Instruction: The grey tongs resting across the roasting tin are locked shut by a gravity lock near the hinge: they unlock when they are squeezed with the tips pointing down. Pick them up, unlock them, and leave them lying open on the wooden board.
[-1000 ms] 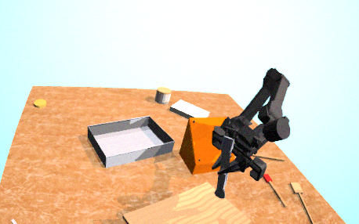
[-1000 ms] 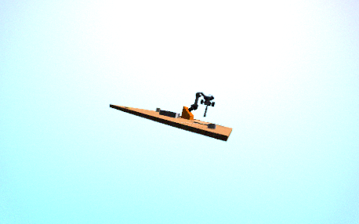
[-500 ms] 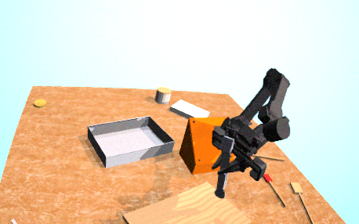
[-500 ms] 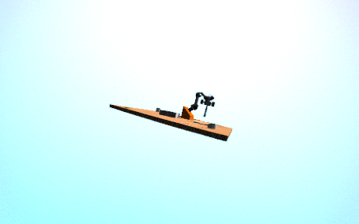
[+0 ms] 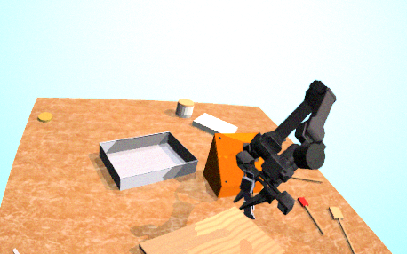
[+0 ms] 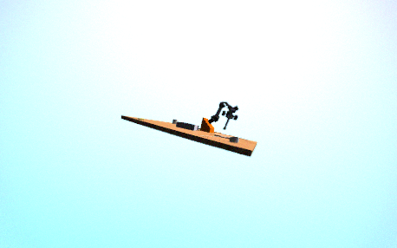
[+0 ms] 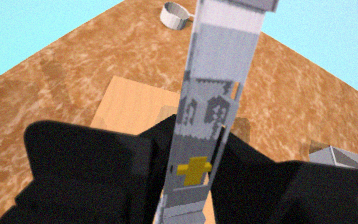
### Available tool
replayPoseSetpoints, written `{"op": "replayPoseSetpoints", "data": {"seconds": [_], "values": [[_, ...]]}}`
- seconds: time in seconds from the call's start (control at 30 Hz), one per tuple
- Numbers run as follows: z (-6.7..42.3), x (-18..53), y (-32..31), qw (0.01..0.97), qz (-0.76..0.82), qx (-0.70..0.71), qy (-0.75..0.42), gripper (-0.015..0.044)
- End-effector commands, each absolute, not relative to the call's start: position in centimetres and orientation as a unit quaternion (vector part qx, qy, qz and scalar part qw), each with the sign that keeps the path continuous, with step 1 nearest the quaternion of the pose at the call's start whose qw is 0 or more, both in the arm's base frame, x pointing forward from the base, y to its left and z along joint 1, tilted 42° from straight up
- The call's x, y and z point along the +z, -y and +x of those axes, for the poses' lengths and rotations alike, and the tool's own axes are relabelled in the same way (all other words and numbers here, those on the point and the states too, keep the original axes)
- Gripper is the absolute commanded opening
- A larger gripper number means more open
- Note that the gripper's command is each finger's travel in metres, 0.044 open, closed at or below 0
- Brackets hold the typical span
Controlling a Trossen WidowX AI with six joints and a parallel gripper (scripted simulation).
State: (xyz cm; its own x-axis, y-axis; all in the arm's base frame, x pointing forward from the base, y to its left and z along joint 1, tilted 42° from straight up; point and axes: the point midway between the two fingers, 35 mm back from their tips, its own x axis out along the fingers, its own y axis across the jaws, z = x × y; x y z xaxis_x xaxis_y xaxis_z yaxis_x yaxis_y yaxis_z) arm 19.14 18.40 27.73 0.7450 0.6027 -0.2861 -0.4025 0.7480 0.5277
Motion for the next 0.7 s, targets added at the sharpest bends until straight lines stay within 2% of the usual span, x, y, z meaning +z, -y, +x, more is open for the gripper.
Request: {"op": "replayPoseSetpoints", "data": {"seconds": [0.0, 0.67], "values": [[19.4, 27.3, -19.2, 0.901, 0.189, 0.288, -0.264, -0.0150], [20.0, 24.5, -21.6, 0.831, 0.101, 0.332, -0.435, -0.0150]]}}
